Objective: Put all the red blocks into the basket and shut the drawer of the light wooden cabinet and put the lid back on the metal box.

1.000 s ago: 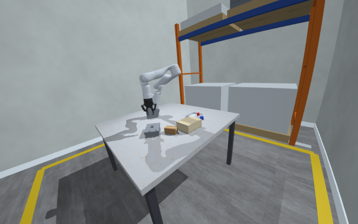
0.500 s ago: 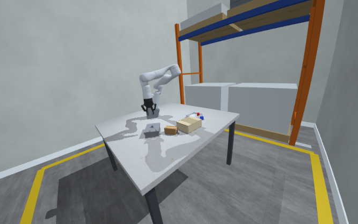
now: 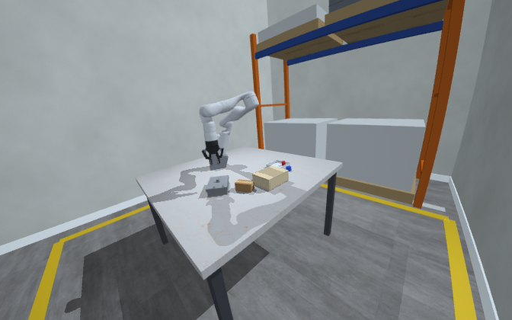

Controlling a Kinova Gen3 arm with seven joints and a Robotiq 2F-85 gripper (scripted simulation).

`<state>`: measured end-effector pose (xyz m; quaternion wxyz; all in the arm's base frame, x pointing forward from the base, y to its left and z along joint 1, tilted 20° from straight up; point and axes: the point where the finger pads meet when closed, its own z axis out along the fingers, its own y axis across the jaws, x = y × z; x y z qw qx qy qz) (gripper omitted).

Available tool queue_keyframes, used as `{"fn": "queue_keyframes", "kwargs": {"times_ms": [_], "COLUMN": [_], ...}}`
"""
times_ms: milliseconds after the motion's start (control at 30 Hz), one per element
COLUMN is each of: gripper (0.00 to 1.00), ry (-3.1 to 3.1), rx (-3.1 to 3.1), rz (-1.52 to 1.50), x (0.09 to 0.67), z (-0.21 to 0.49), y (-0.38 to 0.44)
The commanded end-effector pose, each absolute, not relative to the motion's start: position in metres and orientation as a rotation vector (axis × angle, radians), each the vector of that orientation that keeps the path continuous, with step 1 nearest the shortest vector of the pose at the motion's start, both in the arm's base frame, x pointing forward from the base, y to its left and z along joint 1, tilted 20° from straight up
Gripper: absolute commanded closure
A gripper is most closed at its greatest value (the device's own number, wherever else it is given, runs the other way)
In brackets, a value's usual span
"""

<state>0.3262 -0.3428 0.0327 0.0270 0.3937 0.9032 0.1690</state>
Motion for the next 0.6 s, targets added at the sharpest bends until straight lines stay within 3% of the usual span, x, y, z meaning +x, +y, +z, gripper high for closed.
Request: {"fn": "queue_keyframes", "kwargs": {"times_ms": [0,567], "gripper": [0.52,0.52], "ry": [2.788,2.788], "rx": [1.216,1.216], "rz": [0.52,0.52], "x": [0.326,0.33], "z": [0.033,0.016], "y": [-0.343,-0.338]}}
